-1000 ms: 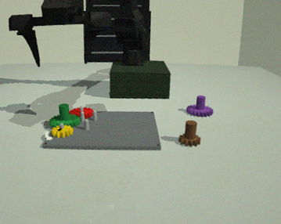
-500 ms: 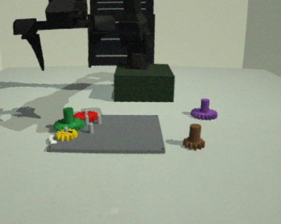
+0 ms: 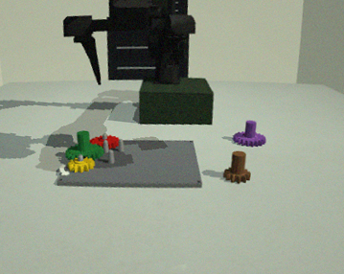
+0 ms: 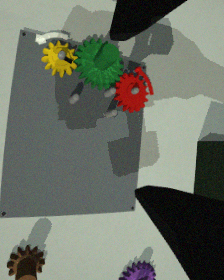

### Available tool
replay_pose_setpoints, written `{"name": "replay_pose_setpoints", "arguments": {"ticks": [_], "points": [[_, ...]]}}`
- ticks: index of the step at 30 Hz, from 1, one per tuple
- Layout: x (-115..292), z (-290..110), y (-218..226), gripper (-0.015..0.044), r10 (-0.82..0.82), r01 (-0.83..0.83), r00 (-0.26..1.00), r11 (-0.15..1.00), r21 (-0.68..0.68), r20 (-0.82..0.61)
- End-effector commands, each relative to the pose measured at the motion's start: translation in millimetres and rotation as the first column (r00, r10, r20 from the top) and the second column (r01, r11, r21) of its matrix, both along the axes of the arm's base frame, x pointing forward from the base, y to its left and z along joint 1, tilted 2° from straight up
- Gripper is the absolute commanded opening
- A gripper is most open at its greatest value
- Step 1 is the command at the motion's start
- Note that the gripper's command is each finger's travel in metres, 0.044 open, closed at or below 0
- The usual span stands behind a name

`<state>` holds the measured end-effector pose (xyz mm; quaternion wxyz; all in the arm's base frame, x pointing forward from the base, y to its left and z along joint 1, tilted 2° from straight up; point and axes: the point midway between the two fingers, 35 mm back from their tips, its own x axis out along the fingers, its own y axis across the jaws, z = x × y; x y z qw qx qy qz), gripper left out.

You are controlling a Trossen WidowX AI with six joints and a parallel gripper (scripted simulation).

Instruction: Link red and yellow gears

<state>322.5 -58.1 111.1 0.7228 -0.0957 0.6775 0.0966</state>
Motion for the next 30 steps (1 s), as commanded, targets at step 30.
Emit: {"name": "replay_pose_setpoints", "arguments": {"ticks": [30], "points": [[-125.6,34.5,297.7,0.044,0.005,-0.005,1.0,0.999,0.032,-0.014]]}}
